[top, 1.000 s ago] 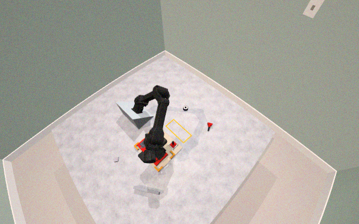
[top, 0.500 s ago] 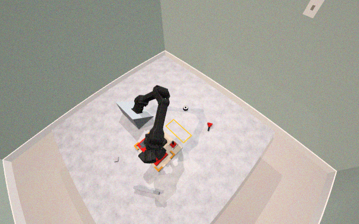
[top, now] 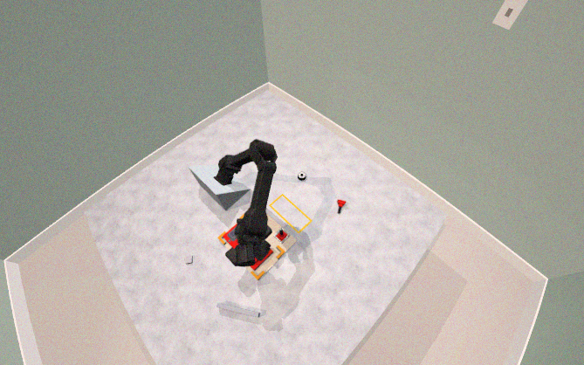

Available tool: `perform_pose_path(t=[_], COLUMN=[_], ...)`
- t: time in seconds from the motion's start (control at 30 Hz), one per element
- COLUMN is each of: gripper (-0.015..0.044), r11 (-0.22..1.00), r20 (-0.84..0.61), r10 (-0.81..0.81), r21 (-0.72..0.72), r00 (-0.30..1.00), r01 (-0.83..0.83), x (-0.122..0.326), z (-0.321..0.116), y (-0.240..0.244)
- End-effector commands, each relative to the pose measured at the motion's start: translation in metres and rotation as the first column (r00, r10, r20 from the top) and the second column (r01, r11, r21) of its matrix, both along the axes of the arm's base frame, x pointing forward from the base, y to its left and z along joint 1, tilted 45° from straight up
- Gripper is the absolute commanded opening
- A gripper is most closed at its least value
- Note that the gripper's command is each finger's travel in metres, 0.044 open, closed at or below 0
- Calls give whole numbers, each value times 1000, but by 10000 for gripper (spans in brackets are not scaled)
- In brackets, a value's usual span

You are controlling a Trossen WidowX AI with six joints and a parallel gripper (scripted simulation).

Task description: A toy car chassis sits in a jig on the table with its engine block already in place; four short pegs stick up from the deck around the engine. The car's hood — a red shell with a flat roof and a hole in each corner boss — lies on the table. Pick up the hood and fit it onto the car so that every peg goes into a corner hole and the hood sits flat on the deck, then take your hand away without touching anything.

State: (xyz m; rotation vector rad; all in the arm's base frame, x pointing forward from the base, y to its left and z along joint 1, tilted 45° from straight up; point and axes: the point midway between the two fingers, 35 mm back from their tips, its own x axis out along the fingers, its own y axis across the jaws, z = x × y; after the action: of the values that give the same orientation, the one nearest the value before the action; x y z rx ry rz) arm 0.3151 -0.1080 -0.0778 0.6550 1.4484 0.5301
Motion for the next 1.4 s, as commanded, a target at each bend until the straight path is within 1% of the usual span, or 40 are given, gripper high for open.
perform_pose_path(t=[0.0,0.5,1.07,1.23,1.37], gripper=[0,0,440,440,440], r11=[1000,1000,1000,1000,1000], r20=[-1,1,1,2,3], r10=[-5,0,0,-1,-3], r21=[3,1,1,0,-2], r00=[1000,1000,1000,1000,1000], r01=[5,0,0,1,3], x=[0,0,0,0,-1], z=[-2,-3,-4,0,22], y=[2,3,4,-1,-23])
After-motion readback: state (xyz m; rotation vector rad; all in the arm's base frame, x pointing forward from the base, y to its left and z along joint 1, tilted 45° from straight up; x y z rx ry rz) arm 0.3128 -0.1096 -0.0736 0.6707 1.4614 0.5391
